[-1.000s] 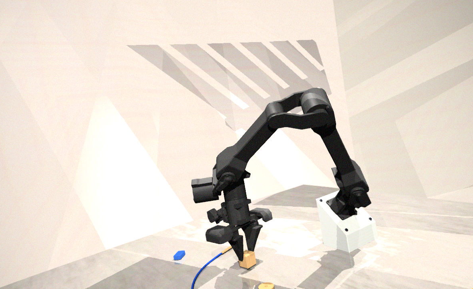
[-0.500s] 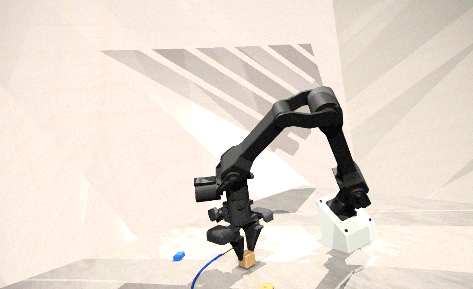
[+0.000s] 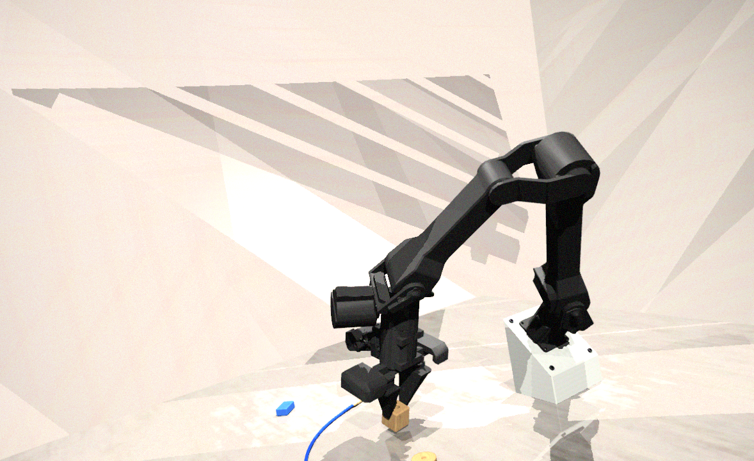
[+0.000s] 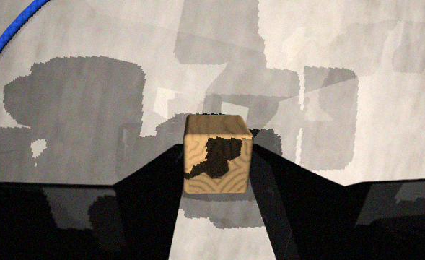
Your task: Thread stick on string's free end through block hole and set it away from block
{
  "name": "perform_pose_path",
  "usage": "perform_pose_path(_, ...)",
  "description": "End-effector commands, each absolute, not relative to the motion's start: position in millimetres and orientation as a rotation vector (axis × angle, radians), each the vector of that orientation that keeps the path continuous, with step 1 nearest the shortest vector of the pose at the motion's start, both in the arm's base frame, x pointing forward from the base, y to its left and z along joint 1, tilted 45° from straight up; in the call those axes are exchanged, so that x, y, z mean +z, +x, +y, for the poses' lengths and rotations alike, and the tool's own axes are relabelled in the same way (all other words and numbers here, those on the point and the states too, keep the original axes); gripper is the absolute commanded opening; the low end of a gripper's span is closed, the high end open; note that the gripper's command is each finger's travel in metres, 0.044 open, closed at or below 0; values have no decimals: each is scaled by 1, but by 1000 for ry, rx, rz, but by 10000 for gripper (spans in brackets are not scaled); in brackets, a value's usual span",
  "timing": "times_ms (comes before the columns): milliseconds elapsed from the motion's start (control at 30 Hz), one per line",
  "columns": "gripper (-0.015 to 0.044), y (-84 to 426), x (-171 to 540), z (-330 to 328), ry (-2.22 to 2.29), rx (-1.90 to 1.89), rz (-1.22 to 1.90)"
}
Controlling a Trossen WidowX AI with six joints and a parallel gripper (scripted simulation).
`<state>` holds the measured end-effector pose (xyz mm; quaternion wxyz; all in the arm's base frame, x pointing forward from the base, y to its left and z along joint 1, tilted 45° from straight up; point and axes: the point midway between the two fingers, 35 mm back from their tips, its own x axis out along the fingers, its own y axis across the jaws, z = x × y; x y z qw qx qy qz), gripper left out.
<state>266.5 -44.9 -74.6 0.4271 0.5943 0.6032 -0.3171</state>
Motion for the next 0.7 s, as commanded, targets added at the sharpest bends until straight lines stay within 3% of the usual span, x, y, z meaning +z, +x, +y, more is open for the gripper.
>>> perform_pose_path(0, 0, 267, -72, -44, 1461, -825, 1461)
perform_pose_path(667, 0, 264, -67, -24, 1262, -1010, 1224)
